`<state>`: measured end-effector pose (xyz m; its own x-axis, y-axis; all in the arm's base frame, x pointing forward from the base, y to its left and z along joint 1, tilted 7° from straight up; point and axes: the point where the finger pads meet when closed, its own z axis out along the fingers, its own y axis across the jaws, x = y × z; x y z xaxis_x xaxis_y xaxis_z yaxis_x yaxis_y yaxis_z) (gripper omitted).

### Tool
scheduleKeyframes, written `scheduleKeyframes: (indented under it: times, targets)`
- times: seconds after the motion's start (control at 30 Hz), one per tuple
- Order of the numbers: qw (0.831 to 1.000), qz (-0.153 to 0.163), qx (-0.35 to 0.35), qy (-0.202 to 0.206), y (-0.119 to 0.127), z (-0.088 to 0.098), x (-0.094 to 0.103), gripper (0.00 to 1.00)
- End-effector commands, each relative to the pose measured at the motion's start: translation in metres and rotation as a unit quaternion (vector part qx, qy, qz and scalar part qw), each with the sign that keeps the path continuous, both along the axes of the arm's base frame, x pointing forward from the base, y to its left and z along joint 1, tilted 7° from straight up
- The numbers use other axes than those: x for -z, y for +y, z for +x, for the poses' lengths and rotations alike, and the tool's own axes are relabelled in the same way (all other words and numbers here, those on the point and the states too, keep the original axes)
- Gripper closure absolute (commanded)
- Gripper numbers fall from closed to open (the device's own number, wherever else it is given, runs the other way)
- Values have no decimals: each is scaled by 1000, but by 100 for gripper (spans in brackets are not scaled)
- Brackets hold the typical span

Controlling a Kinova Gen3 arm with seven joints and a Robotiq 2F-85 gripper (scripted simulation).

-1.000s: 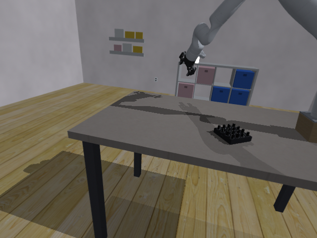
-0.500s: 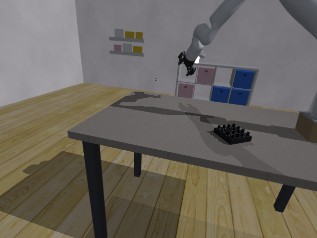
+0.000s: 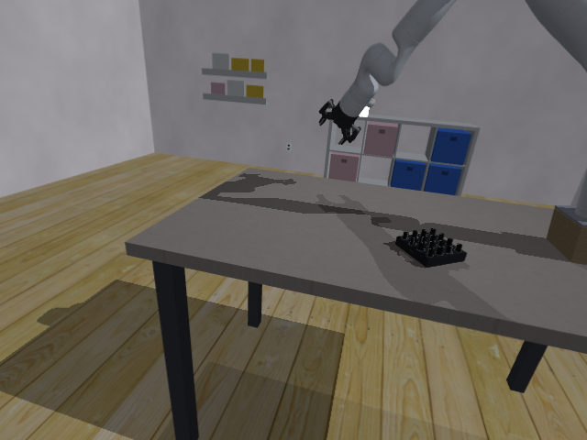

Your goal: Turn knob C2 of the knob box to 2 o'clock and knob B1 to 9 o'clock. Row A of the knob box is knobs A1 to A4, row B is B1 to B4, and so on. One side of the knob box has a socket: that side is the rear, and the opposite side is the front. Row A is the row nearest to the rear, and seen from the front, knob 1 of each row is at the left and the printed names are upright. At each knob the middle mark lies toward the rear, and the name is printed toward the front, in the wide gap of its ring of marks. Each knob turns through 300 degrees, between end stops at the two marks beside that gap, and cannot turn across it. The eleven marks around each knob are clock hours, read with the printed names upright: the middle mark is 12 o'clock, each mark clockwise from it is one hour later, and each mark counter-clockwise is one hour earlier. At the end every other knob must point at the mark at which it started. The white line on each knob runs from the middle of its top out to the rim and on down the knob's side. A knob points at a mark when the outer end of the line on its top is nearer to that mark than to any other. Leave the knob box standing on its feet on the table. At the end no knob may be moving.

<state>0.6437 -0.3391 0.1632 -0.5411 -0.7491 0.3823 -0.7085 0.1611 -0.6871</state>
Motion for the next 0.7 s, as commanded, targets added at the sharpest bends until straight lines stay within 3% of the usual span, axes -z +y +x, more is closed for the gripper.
scheduleKeyframes:
  times: [0.0, 0.1, 0.17, 0.33, 0.5, 0.67]
  targets:
    - [999, -6, -43, 13, 30, 9, 1, 0]
    - [994, -18, -102, 38, 61, 16, 7, 0]
    - [994, -18, -102, 38, 61, 16, 7, 0]
    - [973, -39, -213, 86, 122, 21, 20, 0]
    - [931, -60, -332, 138, 191, 14, 38, 0]
    - [870, -82, -448, 191, 259, -7, 59, 0]
